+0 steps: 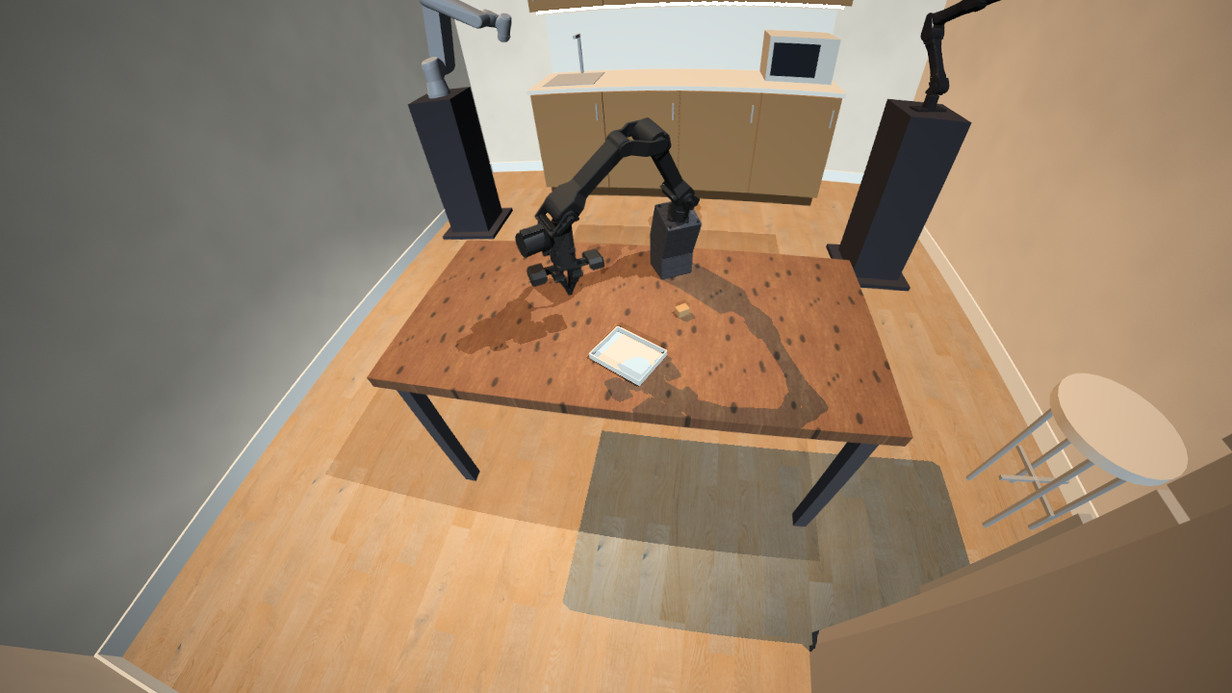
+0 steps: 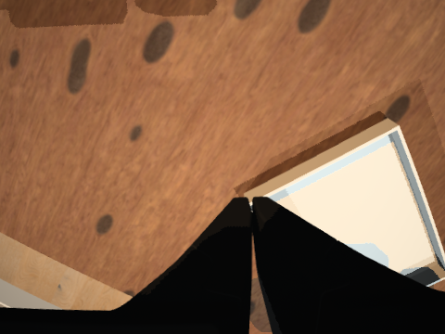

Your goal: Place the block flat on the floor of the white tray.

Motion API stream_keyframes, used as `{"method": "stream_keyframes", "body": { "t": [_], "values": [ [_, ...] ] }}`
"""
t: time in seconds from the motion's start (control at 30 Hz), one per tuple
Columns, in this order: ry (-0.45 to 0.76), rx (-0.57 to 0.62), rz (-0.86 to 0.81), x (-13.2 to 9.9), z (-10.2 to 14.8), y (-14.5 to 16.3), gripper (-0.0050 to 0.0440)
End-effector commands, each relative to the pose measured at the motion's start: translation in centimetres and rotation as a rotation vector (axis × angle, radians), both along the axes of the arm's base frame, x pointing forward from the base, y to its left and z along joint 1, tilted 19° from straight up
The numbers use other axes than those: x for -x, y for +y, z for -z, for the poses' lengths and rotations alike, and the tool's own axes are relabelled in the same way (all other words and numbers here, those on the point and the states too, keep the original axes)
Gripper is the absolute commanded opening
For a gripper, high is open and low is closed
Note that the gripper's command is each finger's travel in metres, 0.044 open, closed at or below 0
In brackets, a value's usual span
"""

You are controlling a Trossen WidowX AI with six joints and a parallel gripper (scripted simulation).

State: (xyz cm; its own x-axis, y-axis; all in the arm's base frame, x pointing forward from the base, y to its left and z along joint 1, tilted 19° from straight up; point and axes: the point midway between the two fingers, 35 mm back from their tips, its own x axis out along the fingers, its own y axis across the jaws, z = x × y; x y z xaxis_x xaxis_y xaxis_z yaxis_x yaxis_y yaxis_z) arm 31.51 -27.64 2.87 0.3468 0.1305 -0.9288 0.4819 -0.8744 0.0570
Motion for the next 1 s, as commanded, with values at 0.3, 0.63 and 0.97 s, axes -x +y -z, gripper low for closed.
{"method": "stream_keyframes", "body": {
  "t": [0.3, 0.63, 0.97],
  "values": [
    [-0.036, 0.173, -0.440, -2.4, 2.8, 10.7, 0.0000],
    [-0.064, 0.281, -0.789, -1.0, 5.6, 18.9, 0.0000],
    [-0.125, 0.426, -1.246, 4.5, 8.6, 27.8, 0.0000]
  ]
}}
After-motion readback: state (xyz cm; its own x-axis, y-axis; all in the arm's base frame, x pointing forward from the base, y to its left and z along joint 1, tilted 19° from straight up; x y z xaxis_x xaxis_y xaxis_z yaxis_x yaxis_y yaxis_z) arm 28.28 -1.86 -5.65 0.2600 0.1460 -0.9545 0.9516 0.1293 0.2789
